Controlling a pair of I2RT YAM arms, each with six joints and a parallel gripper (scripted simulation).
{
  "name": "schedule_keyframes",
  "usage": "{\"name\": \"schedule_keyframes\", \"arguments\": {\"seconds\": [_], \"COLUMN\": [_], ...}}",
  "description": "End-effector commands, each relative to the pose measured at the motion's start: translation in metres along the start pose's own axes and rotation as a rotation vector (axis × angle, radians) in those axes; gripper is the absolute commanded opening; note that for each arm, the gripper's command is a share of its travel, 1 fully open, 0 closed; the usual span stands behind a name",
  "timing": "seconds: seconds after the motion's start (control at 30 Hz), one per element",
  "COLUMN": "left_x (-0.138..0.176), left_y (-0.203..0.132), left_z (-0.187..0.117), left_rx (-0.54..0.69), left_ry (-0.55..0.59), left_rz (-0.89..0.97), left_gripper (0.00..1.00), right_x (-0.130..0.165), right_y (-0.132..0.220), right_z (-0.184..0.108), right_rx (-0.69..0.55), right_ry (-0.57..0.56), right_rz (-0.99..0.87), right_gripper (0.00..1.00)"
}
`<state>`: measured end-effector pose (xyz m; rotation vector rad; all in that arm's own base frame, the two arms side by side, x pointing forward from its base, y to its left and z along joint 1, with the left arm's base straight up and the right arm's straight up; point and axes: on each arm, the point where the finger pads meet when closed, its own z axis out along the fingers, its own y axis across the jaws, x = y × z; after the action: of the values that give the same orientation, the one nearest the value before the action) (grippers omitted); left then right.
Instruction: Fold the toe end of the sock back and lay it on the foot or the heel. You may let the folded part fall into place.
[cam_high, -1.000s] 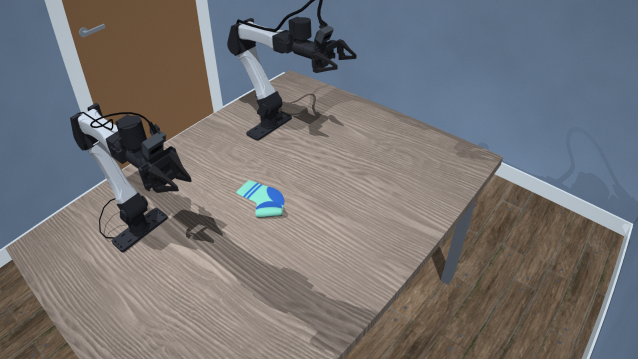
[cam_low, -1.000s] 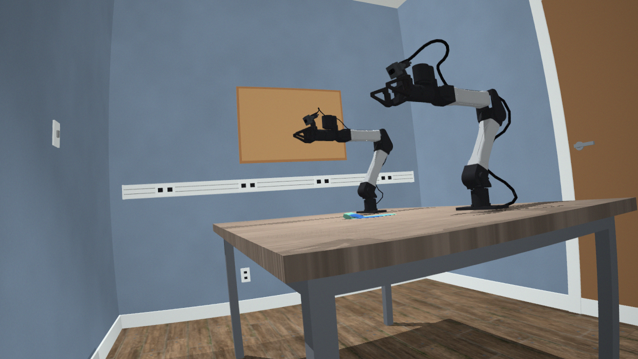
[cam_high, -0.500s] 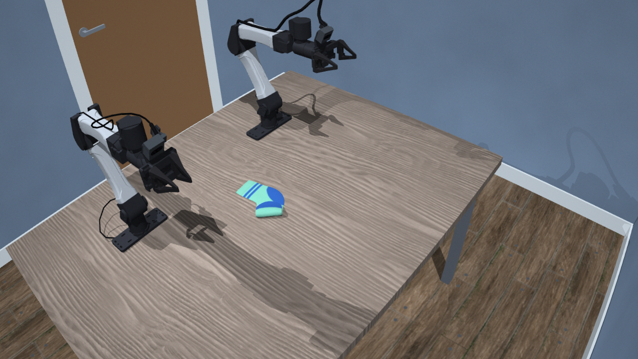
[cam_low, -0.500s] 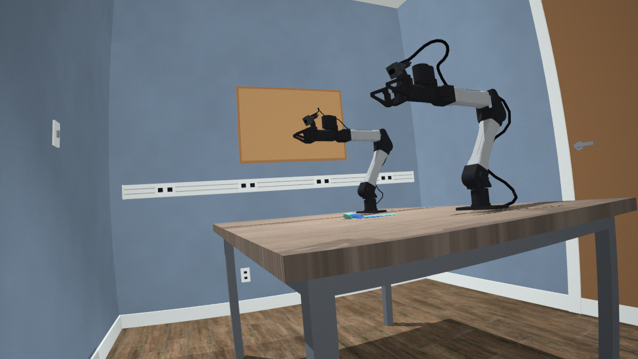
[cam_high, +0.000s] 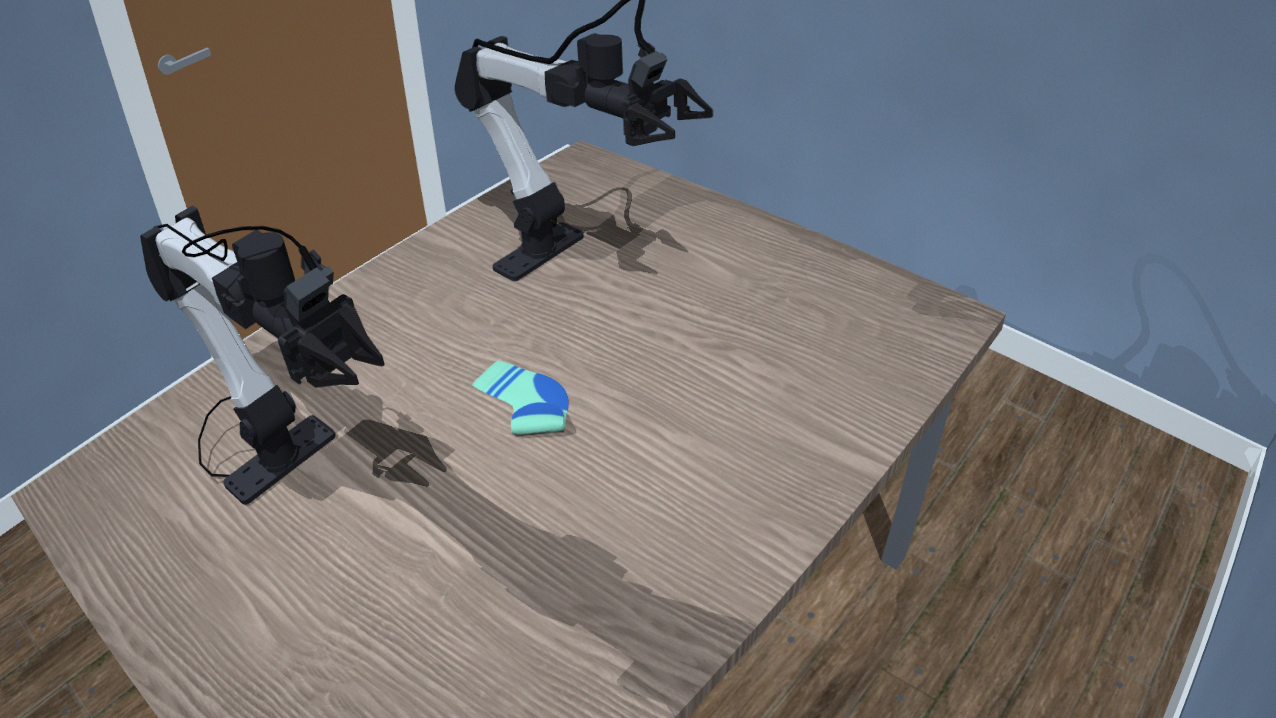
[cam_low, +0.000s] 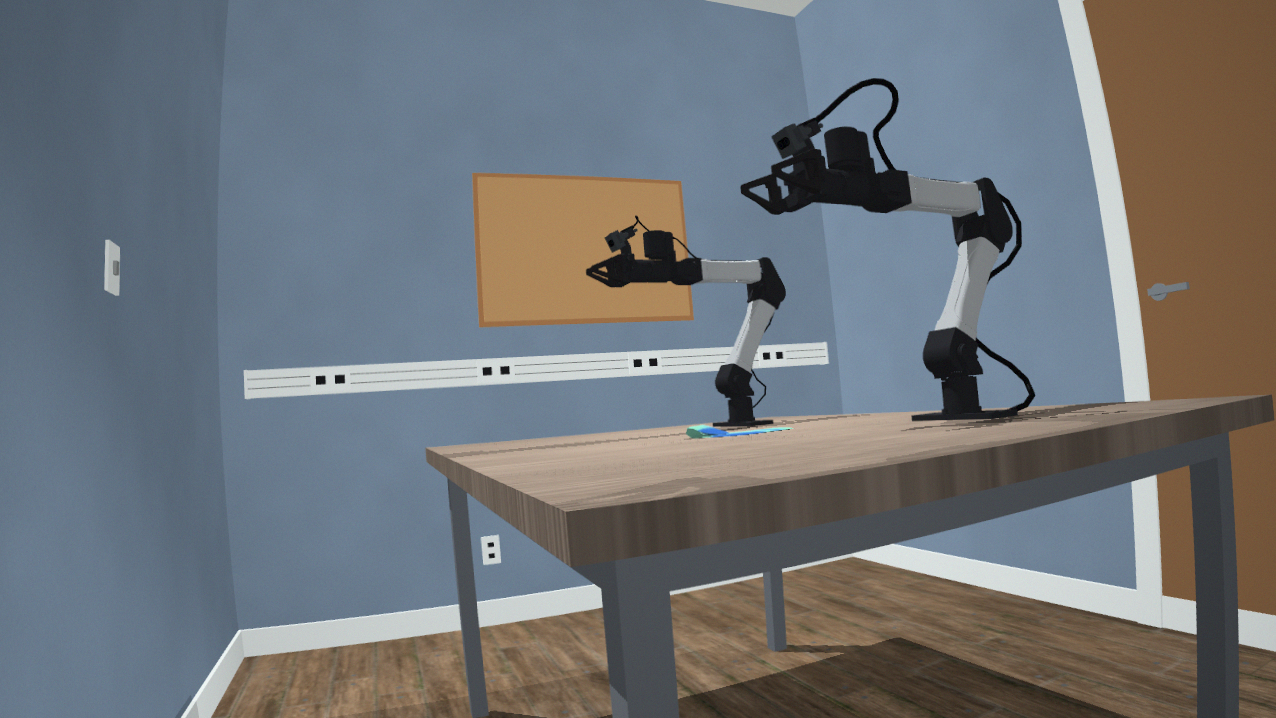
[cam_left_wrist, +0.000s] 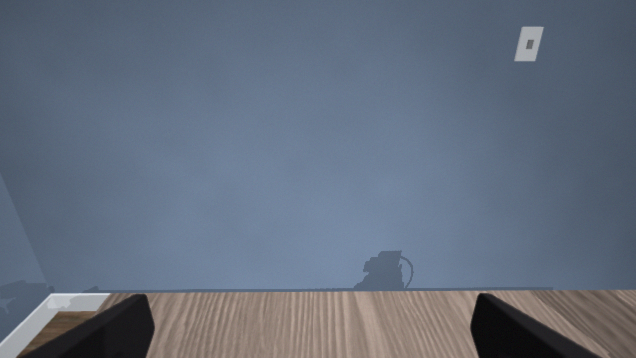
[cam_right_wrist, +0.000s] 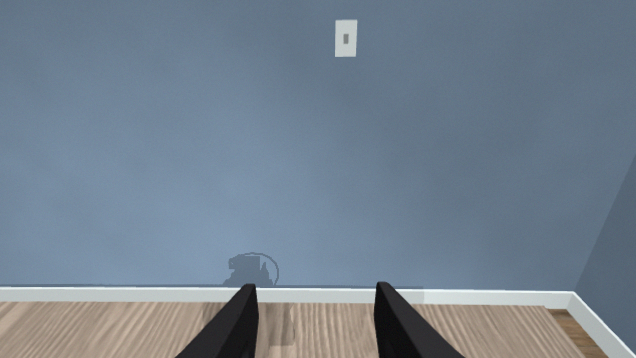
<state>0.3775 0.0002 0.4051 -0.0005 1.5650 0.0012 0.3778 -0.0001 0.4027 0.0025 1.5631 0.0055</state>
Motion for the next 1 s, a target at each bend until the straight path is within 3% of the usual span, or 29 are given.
{"name": "schedule_keyframes", "arguments": {"seconds": [0.0, 0.33, 0.47, 0.97], "left_x": [-0.023, -0.024, -0.025, -0.027], "left_y": [0.006, 0.006, 0.006, 0.007], "left_z": [-0.004, -0.005, -0.005, -0.006], "left_rx": [-0.022, -0.024, -0.024, -0.025], "left_ry": [-0.051, -0.054, -0.056, -0.061], "left_rz": [0.012, 0.012, 0.012, 0.011], "left_gripper": [1.00, 1.00, 1.00, 1.00], "right_x": [0.006, 0.011, -0.006, -0.014], "right_y": [-0.003, -0.004, -0.005, -0.002], "right_z": [0.001, 0.003, -0.004, -0.007], "right_rx": [0.014, 0.016, 0.018, 0.011], "right_ry": [0.016, 0.028, -0.015, -0.035], "right_rz": [-0.007, -0.008, -0.008, -0.008], "right_gripper": [0.38, 0.38, 0.38, 0.38]}}
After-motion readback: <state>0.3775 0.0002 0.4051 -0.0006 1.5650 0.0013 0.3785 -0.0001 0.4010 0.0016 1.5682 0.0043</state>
